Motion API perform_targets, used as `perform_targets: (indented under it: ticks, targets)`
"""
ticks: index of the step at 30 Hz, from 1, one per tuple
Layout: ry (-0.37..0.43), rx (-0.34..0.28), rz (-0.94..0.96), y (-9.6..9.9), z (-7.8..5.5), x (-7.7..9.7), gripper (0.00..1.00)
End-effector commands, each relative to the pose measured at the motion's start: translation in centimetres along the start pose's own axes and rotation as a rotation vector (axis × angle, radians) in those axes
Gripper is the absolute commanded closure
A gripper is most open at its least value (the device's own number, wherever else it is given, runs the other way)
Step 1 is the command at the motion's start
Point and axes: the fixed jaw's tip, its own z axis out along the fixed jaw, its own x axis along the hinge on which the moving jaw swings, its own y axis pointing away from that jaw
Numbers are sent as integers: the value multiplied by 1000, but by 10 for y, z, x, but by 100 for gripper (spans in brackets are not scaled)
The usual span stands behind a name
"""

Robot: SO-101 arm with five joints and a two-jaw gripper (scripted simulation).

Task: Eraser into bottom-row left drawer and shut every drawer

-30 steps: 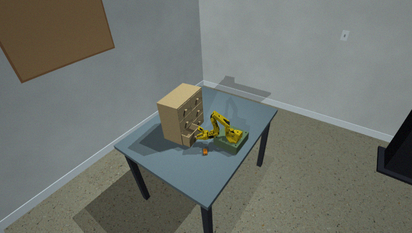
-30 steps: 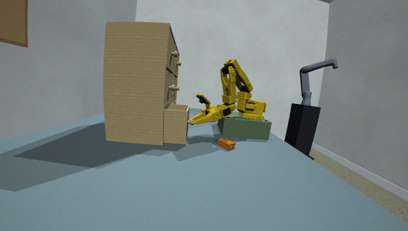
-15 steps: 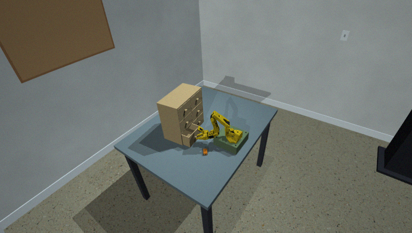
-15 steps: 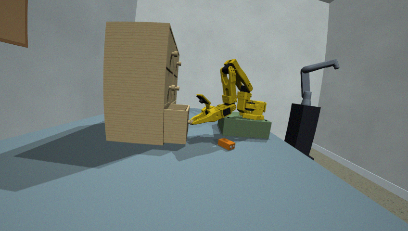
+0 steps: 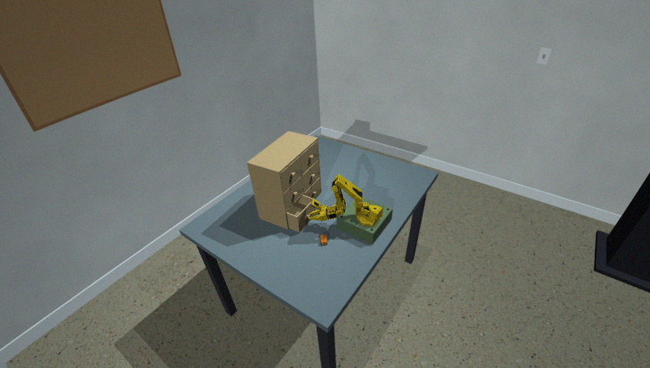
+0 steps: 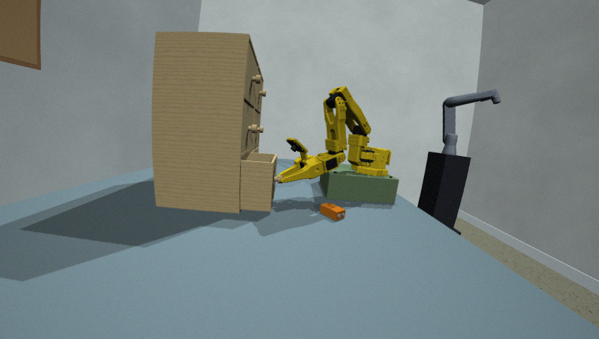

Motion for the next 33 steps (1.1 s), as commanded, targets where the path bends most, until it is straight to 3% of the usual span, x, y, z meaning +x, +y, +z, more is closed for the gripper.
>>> perform_targets:
  ticks: [1, 33]
  targets:
    - [-5, 24, -6, -7, 6, -2, 100]
    - [-5, 54, 2, -16, 23, -9, 100]
